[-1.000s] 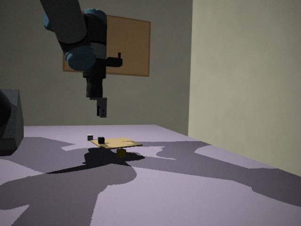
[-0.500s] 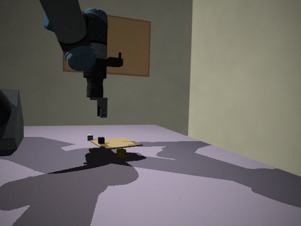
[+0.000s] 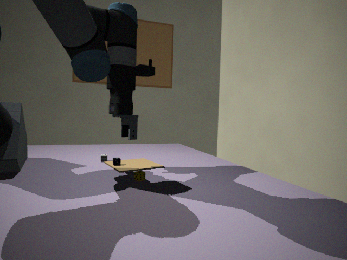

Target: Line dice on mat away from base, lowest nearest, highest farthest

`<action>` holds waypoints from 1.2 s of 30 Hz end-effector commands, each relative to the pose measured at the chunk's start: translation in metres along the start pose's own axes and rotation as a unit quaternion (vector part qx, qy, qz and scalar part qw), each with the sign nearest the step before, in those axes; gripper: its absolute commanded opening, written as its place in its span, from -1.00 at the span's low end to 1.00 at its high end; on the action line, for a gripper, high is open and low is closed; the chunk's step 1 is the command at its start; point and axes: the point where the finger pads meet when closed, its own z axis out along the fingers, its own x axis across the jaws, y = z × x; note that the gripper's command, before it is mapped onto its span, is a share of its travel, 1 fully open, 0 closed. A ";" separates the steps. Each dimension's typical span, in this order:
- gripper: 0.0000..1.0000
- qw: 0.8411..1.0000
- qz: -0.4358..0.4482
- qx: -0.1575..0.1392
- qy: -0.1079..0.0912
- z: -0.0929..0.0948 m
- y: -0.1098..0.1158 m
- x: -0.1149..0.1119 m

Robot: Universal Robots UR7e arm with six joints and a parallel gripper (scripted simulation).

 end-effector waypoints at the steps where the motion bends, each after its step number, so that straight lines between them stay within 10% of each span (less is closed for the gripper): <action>1: 1.00 0.999 -0.035 0.001 0.001 0.002 0.000 0.035; 10: 1.00 0.996 -0.090 0.000 0.008 0.006 0.008 0.090; 20: 1.00 0.995 -0.101 -0.001 0.011 0.007 0.011 0.101; 21: 0.40 0.995 -0.101 -0.001 0.011 0.007 0.011 0.101; 36: 0.40 0.995 -0.101 -0.001 0.011 0.007 0.011 0.101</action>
